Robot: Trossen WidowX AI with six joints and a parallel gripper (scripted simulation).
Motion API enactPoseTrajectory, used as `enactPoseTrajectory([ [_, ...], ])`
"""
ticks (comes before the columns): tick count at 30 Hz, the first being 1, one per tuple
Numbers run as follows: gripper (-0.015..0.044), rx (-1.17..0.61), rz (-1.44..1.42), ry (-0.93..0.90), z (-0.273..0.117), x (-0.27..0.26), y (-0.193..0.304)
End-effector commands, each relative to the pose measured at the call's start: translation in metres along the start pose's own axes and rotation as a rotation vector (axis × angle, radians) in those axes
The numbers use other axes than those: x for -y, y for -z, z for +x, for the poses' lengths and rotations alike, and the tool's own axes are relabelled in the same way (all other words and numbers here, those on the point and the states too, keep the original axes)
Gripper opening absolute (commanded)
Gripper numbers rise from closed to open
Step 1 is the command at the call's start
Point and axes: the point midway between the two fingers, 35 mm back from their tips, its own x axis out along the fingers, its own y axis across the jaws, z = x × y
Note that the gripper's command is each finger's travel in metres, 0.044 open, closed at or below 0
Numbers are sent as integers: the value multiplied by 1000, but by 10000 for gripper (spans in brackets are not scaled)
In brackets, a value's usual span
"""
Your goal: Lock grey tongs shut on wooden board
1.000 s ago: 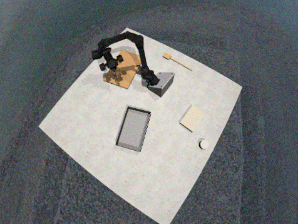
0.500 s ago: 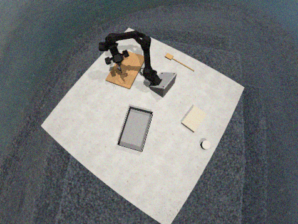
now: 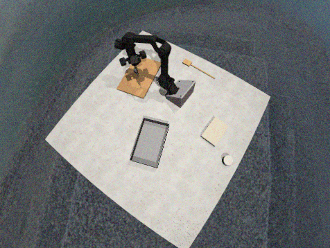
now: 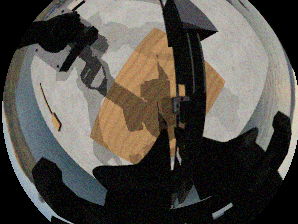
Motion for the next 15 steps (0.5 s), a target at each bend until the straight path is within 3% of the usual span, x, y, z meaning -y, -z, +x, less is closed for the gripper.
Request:
enactPoseTrajectory([
  [1,-150,-35,-8,14,-7,-9,4],
  [15,-150,-95,-45,22,-8,-11,9],
])
